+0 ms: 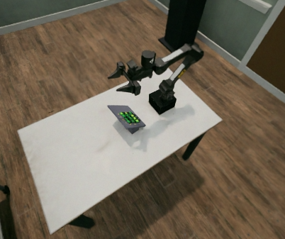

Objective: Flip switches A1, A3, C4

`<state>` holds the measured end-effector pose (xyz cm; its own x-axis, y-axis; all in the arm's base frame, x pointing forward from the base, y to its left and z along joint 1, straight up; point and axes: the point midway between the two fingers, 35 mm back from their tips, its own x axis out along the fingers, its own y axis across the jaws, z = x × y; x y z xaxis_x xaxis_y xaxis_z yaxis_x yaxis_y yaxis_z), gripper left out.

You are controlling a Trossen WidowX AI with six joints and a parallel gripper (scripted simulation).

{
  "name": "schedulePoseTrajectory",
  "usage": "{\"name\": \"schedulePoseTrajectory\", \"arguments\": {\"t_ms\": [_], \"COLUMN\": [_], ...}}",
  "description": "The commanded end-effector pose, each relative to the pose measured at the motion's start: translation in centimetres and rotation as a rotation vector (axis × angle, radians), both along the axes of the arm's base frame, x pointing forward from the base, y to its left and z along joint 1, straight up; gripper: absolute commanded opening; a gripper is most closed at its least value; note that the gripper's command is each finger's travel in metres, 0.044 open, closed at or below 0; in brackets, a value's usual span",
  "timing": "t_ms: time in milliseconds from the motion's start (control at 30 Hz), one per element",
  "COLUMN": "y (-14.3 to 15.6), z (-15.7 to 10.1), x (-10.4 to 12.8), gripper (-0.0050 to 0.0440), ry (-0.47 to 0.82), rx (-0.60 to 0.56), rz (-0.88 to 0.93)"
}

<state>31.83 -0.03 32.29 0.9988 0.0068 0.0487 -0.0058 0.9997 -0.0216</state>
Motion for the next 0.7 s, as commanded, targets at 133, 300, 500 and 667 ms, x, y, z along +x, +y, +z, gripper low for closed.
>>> {"name": "schedulePoseTrajectory", "arguments": {"t_ms": [133,300,500,667], "y": [0.0,0.0,0.0,1.2], "z": [0.7,0.7,0.7,-3.9], "x": [-0.1,-0.1,-0.1,0.1], "gripper": [0.04,0.04,0.04,0.0304], "ry": [-0.018,-0.018,-0.018,0.16], "rx": [0.0,0.0,0.0,0.022], "rz": [0.0,0.0,0.0,0.027]}}
